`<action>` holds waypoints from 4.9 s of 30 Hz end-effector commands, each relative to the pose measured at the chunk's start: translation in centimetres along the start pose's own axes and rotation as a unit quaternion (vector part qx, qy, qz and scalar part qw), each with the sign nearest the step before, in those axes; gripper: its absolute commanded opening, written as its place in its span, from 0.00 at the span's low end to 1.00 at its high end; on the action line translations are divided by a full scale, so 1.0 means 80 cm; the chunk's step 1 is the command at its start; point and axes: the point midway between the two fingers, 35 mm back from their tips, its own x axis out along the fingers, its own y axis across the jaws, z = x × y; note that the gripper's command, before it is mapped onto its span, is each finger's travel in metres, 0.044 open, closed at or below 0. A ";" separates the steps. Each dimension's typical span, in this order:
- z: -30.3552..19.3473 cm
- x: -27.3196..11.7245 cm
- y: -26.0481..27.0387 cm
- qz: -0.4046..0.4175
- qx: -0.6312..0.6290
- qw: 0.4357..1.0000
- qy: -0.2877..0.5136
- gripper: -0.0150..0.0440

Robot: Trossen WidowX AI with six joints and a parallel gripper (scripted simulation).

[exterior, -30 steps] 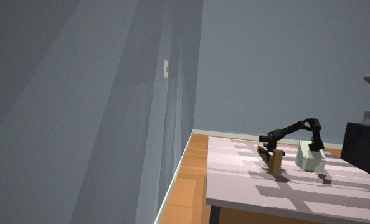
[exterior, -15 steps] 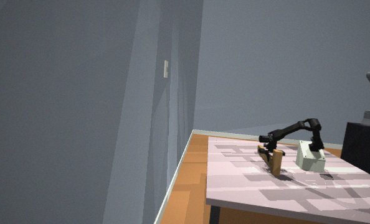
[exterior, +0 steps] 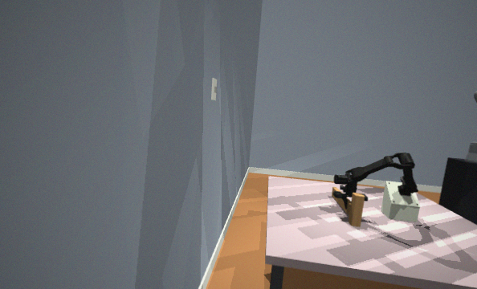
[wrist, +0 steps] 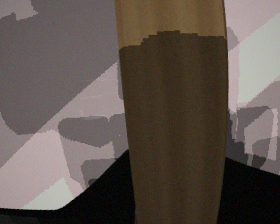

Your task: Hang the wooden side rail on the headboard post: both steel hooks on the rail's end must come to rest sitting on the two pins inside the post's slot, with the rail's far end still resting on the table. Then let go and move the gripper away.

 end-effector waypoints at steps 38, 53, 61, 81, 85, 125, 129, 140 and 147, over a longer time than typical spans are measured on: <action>-0.009 -0.006 0.004 0.006 -0.001 1.000 0.000 0.25; -0.009 -0.003 0.004 0.006 -0.001 1.000 0.001 0.25; -0.009 -0.001 0.004 0.006 -0.001 1.000 0.001 0.25; -0.009 0.003 0.004 0.006 -0.001 1.000 0.001 0.25; -0.009 0.004 0.004 0.006 -0.001 1.000 0.001 0.25; -0.009 0.012 0.004 0.006 -0.001 1.000 0.001 0.25; -0.009 0.013 0.004 0.006 -0.001 1.000 0.001 0.25; -0.009 0.015 0.004 0.006 -0.001 1.000 0.001 0.25; -0.006 0.013 0.004 0.006 0.001 1.000 -0.006 0.57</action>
